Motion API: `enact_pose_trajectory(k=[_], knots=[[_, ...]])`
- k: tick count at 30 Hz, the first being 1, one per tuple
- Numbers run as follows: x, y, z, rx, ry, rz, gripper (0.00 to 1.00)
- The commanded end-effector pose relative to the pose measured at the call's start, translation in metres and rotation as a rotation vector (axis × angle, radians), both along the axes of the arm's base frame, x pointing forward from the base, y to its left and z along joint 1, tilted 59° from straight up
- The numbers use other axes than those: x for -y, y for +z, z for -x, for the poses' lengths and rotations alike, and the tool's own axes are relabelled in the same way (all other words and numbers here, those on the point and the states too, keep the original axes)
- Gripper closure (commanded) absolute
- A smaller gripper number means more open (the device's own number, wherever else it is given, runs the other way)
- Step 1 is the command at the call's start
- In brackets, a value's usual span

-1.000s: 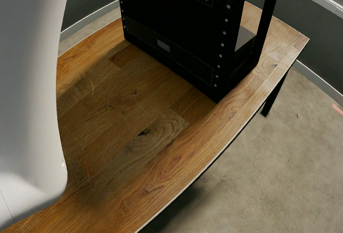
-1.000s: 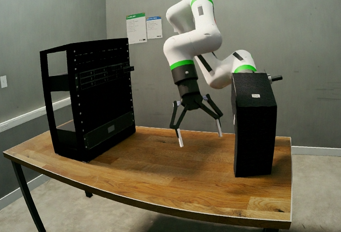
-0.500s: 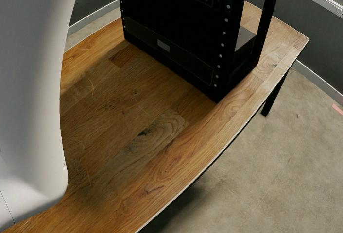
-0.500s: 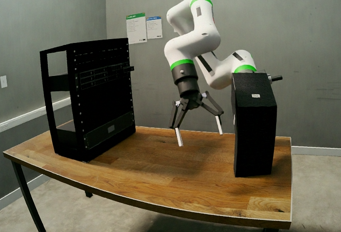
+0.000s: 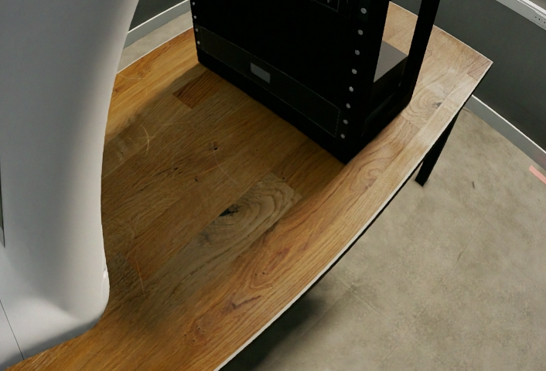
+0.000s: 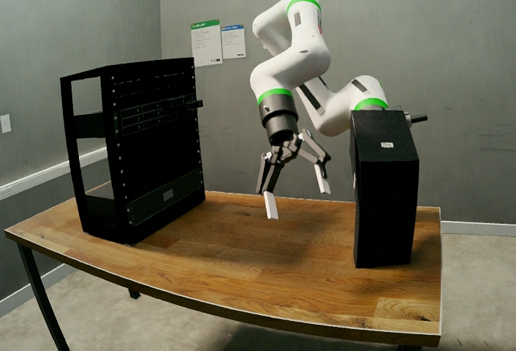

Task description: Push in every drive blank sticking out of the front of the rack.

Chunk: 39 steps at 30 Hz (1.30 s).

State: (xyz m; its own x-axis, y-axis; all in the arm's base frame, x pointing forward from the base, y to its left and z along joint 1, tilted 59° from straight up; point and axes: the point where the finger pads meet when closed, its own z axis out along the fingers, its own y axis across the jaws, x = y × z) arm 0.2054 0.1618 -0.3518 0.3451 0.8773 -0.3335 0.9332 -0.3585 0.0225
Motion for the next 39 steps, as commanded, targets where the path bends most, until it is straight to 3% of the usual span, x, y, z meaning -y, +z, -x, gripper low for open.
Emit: enact_pose_trajectory(k=[1,18,39], knots=[[-0.015,-0.003,-0.002,0.061,-0.123,-0.052,0.00],[-0.067,-0.002,-0.022,0.193,-0.600,-0.232,0.00],[-0.124,0.025,-0.070,0.277,-1.228,-0.469,0.00]])
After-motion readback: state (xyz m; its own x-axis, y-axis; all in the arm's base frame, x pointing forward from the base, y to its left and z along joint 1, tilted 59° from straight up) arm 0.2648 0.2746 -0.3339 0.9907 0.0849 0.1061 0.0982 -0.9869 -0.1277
